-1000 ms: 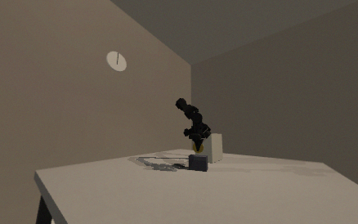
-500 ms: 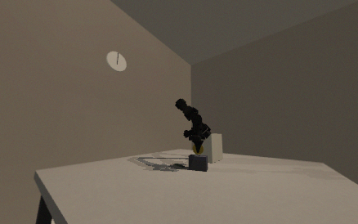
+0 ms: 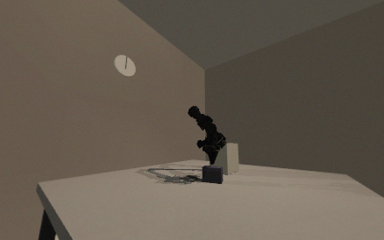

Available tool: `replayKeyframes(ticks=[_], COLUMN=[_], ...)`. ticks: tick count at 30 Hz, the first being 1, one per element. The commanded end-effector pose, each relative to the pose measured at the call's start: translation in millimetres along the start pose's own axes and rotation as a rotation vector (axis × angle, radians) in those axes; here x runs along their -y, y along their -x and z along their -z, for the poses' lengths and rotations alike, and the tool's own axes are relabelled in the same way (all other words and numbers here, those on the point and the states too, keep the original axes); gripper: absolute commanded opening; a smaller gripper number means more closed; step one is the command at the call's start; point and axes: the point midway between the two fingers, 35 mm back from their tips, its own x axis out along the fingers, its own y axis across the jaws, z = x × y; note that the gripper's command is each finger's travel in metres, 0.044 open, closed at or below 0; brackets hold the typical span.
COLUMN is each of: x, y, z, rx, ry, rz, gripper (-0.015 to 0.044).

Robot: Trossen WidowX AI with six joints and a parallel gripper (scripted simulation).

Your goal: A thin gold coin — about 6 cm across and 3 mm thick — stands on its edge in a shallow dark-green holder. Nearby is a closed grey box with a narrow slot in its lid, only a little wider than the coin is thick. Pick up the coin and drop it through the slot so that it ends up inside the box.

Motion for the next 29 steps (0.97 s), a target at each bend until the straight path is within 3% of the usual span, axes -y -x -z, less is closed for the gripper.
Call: replayKeyframes(ticks=[1,6,14,17,29], x=[0,0,0,2,3], y=[0,0,20,50,59], z=[0,0,0,0,0], rx=[0.0,0.0,-0.001,0.002,0.004], ry=[-0.001,-0.001,0.001,0.004,0.005], rz=[0.0,0.0,0.0,0.003,0.005], gripper=[0.0161,0.0161,0.0371,0.044,0.044])
